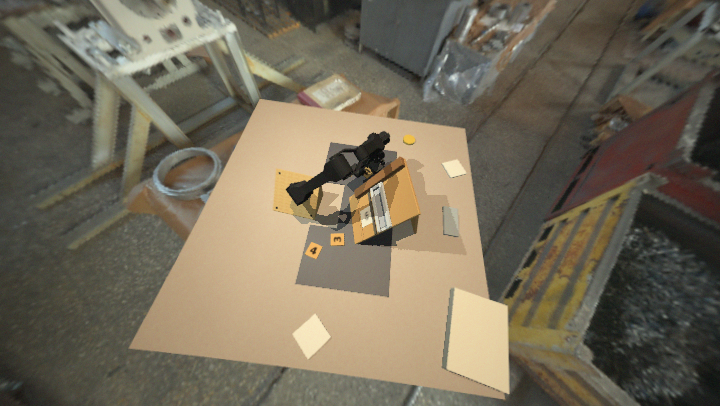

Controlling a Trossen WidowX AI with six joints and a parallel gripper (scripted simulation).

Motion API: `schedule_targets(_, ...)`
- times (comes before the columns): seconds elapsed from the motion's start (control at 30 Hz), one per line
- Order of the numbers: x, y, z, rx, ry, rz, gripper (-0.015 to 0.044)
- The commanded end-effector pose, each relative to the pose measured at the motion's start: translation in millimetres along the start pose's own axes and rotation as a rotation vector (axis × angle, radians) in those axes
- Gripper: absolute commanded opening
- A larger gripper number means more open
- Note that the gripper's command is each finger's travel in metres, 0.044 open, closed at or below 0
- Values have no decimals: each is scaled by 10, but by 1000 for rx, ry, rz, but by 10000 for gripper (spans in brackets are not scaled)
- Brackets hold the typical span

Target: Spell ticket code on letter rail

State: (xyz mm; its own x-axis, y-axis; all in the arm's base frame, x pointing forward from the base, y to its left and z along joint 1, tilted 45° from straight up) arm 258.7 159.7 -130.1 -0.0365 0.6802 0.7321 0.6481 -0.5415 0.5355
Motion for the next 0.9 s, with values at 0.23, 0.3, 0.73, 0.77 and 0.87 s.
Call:
schedule_targets(0.23, 261, 3, 51, 96, 106, 3, 0)
schedule_targets(0.3, 303, 5, 63, 125, 124, 3, 0)
schedule_targets(0.73, 588, 17, 121, 314, 239, -9, 0)
schedule_targets(0.77, 611, 18, 124, 329, 248, -11, 0)
schedule_targets(0.87, 681, 22, 135, 372, 276, -16, 0)
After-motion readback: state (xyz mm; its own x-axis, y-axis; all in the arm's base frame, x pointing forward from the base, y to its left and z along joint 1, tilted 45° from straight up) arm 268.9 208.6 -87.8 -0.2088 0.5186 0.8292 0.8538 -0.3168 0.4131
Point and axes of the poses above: the point midway between the two fingers, 35 mm back from their tips, its own x axis back along the fingers, its own z axis across the jaws, y = z × x, the point moved 4 cm from there along x, back along the fingers, and after that the axes turned 14 degrees about -x, right-handed, at the moved point
